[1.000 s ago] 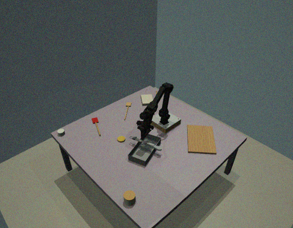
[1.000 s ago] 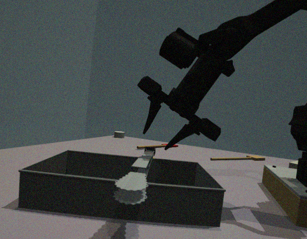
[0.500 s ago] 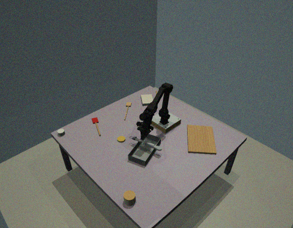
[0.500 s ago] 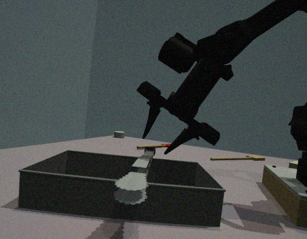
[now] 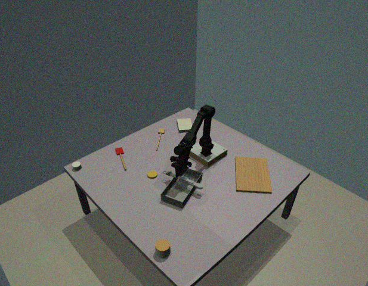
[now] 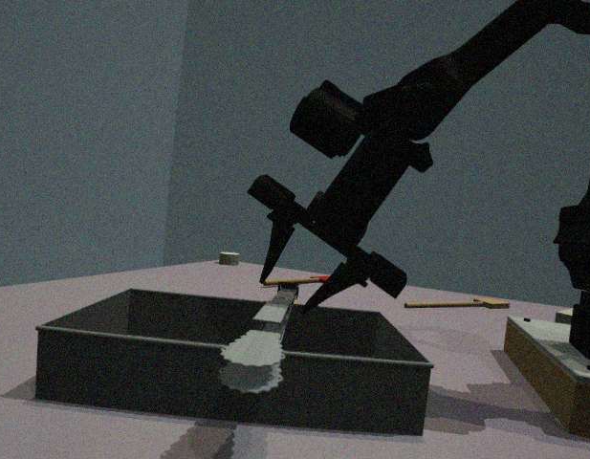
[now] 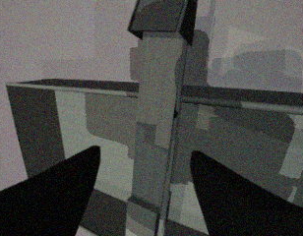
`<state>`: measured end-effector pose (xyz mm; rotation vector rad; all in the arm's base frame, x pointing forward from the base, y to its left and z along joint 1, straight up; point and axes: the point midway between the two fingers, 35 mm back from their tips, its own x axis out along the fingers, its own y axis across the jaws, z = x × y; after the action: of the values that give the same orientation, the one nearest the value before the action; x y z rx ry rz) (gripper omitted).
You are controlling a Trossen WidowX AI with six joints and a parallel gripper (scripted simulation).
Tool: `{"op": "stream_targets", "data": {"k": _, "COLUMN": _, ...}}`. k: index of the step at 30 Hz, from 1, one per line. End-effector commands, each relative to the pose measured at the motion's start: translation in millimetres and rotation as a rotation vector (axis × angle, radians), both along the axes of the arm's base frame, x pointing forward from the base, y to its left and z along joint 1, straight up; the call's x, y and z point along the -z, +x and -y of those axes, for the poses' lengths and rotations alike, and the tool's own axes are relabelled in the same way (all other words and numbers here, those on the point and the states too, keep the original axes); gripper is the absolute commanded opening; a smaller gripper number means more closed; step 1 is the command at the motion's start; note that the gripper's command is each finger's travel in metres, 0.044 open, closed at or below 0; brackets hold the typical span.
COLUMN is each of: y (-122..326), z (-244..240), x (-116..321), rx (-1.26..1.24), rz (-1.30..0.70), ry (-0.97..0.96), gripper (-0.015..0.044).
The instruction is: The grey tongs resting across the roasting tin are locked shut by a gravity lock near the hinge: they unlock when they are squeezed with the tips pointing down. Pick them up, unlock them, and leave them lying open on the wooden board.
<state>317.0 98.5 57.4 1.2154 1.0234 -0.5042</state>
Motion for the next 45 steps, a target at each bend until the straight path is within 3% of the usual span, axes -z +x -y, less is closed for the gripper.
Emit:
{"op": "stream_targets", "data": {"k": 1, "y": 2.5, "z": -1.3, "x": 5.4, "rx": -0.001, "rz": -0.002, "ry": 0.000, "gripper": 0.0260}}
{"op": "stream_targets", "data": {"k": 26, "y": 19.1, "z": -8.1, "x": 41.1, "rx": -0.001, "rz": -0.001, "ry": 0.001, "gripper": 0.0260}}
{"op": "stream_targets", "data": {"k": 32, "y": 18.2, "z": -7.9, "x": 37.5, "rx": -0.007, "rz": 0.001, "ry": 0.000, "gripper": 0.0103}}
{"op": "stream_targets", "data": {"k": 41, "y": 18.2, "z": -7.9, "x": 37.5, "rx": -0.007, "rz": 0.001, "ry": 0.000, "gripper": 0.0043}}
{"op": "stream_targets", "data": {"k": 45, "y": 18.2, "z": -7.9, "x": 37.5, "rx": -0.007, "rz": 0.001, "ry": 0.000, "gripper": -0.0062}}
